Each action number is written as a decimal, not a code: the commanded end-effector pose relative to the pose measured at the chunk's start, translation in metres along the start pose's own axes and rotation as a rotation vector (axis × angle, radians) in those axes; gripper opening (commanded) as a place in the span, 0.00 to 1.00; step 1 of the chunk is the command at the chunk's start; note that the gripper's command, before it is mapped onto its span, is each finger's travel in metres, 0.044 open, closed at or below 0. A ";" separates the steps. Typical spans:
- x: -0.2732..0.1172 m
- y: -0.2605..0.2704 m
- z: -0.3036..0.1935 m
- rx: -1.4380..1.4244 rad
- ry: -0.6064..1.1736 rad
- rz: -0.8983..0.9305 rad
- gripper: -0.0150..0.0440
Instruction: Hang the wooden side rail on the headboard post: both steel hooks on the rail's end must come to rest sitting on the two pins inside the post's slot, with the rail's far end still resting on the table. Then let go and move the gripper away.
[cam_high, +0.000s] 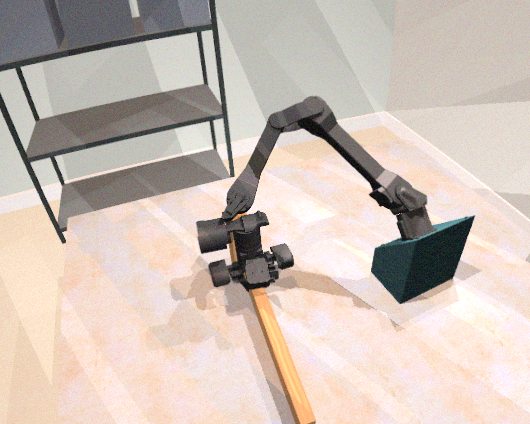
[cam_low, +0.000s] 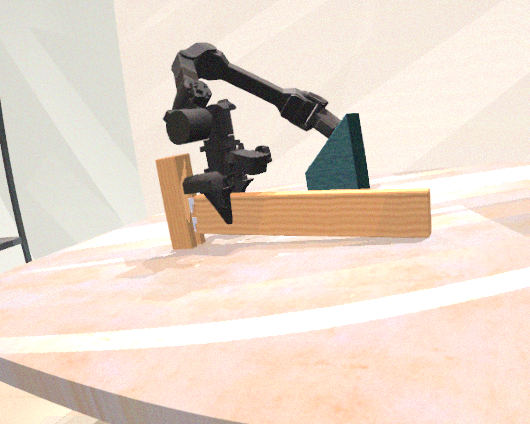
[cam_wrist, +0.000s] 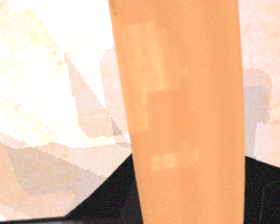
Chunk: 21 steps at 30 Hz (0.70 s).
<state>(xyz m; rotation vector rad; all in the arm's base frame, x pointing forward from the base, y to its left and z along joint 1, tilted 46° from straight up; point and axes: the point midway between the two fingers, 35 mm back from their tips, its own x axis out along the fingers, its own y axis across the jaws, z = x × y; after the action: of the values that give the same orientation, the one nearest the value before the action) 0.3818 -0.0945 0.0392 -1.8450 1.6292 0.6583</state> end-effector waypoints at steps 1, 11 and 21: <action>-0.004 -0.003 -0.001 0.000 0.000 -0.013 0.25; -0.005 -0.004 -0.002 0.000 0.000 -0.013 0.25; -0.005 -0.005 -0.003 0.000 0.000 -0.013 0.25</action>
<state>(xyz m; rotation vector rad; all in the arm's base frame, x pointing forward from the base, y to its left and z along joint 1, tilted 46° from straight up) 0.3823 -0.0955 0.0405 -1.8448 1.6310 0.6599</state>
